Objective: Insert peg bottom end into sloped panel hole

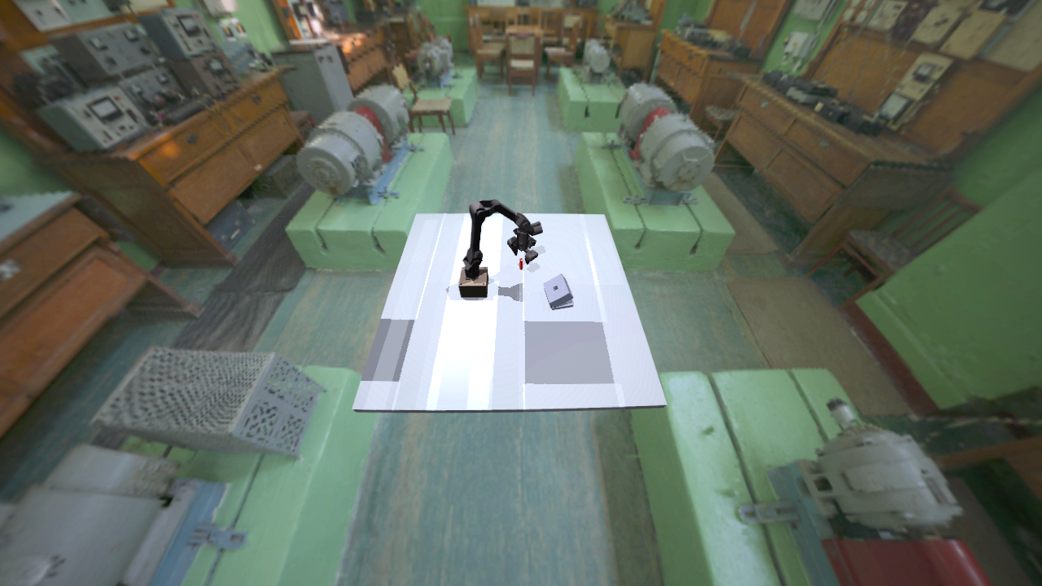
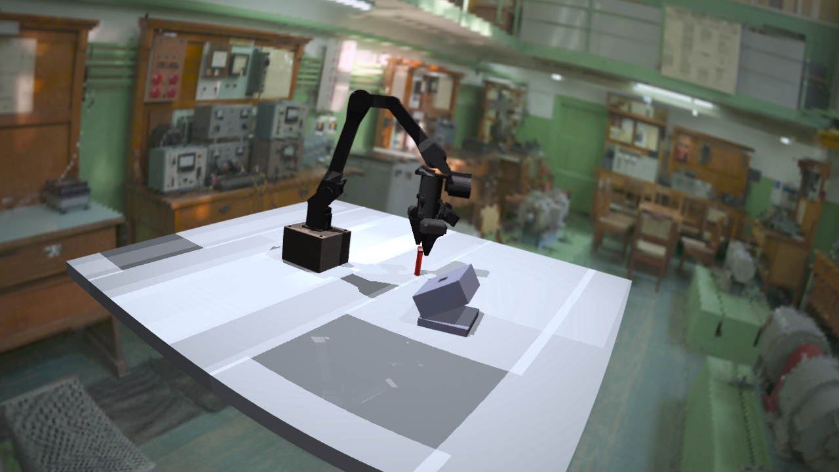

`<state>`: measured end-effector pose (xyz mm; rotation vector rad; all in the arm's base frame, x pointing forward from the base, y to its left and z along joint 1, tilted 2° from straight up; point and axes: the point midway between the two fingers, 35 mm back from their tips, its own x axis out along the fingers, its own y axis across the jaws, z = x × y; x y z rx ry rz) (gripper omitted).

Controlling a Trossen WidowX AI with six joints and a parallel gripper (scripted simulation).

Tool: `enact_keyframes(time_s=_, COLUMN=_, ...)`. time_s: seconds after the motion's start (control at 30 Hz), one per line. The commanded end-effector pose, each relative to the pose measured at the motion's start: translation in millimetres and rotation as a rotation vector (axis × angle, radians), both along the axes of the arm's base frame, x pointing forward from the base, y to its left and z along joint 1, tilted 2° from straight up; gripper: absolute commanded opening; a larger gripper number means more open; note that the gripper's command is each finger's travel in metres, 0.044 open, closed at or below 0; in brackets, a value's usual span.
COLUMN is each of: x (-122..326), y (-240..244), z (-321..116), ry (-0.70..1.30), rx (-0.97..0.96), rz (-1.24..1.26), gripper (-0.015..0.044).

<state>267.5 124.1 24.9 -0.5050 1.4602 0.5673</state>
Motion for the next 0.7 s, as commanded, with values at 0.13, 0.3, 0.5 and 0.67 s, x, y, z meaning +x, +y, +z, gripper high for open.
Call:
enact_keyframes(time_s=0.13, x=-1, y=1, z=-15, ry=0.006, rx=0.001, rz=-0.007, gripper=0.044)
enact_keyframes(time_s=0.3, x=-2, y=1, z=-23, ry=0.006, rx=0.001, rz=-0.007, gripper=0.044)
enact_keyframes(time_s=0.5, x=-3, y=1, z=-32, ry=0.007, rx=0.001, rz=-0.007, gripper=0.044)
enact_keyframes(time_s=0.67, x=-2, y=1, z=-31, ry=0.003, rx=-0.001, rz=0.0, gripper=0.0414)
